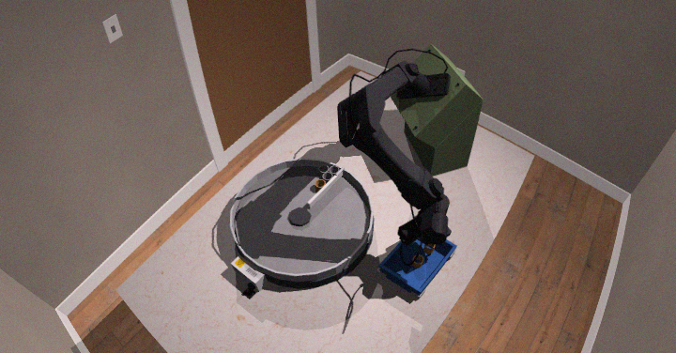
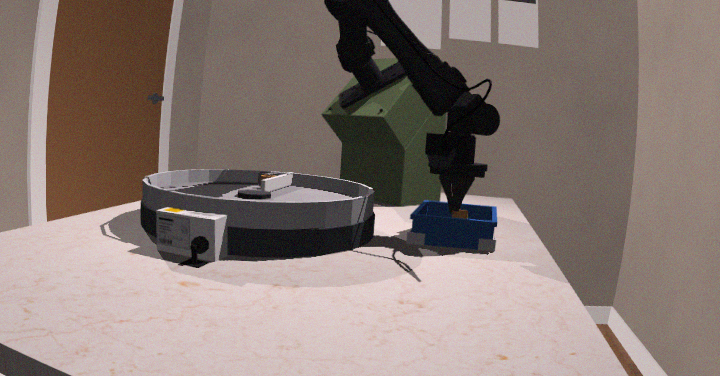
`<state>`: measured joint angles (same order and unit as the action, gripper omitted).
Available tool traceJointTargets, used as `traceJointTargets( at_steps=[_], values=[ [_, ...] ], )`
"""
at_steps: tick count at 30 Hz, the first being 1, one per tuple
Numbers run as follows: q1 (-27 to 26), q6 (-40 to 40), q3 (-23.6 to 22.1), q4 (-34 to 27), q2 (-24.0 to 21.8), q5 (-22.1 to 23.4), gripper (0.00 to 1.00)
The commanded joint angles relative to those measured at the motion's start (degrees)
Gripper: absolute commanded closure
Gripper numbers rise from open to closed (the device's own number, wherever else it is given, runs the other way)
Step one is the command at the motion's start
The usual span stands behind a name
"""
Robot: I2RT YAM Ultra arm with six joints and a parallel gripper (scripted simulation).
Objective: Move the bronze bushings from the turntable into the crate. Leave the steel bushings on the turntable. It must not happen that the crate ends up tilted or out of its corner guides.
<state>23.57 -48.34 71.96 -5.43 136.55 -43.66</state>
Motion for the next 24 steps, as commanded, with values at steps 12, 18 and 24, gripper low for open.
traceJointTargets(
  at_steps=[12,18,24],
  values=[
    [1.28,0.39,1.48,0.77,0.19,0.17,1.0],
    [0.56,0.86,1.54,1.12,0.34,0.5,1.0],
    [0.61,1.37,1.56,1.45,0.52,0.46,1.0]
  ],
)
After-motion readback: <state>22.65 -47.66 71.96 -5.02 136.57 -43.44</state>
